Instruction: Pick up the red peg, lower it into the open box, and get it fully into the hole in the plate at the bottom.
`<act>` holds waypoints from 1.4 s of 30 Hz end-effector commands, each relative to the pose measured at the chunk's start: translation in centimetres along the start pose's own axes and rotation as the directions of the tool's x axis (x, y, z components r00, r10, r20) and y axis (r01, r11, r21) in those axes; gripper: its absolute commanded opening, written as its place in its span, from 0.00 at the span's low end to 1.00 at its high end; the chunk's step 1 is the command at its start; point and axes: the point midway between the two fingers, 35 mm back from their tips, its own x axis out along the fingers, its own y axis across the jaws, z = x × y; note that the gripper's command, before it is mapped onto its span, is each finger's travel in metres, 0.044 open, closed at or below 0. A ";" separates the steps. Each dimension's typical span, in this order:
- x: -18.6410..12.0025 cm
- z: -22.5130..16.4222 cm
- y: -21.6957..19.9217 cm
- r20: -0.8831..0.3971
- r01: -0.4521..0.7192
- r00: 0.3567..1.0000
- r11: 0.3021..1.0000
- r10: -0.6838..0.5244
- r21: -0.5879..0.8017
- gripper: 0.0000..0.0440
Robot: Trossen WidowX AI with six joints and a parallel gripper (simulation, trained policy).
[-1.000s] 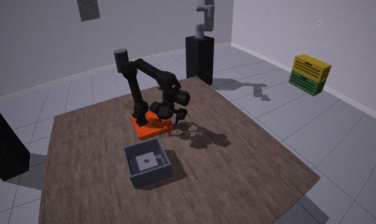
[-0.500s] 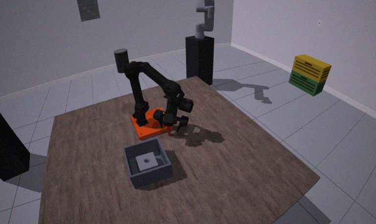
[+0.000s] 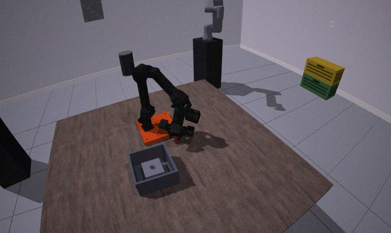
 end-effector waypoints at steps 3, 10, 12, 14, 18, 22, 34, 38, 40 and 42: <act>0.7 0.0 -0.5 0.000 0.045 0.999 0.999 -0.045 -0.013 0.16; -0.6 1.5 -0.8 0.058 0.061 0.997 0.998 -0.059 -0.023 0.00; -1.4 2.0 -1.1 0.078 0.062 0.995 0.998 -0.060 -0.026 0.00; -2.3 2.6 -1.4 0.098 0.063 0.993 0.998 -0.060 -0.026 0.00; -4.4 3.8 -1.8 0.136 0.052 0.990 0.999 -0.049 -0.016 0.00; -6.5 5.2 -2.1 0.172 0.031 0.985 0.999 -0.033 0.012 0.00; -9.6 10.2 -3.5 0.249 -0.020 0.968 0.986 -0.022 0.167 0.00; -9.9 12.0 -3.9 0.264 -0.036 0.964 0.976 -0.023 0.217 0.00; -9.9 12.9 -4.1 0.269 -0.042 0.963 0.970 -0.025 0.239 0.00; -9.9 13.8 -4.3 0.273 -0.046 0.962 0.965 -0.028 0.260 0.00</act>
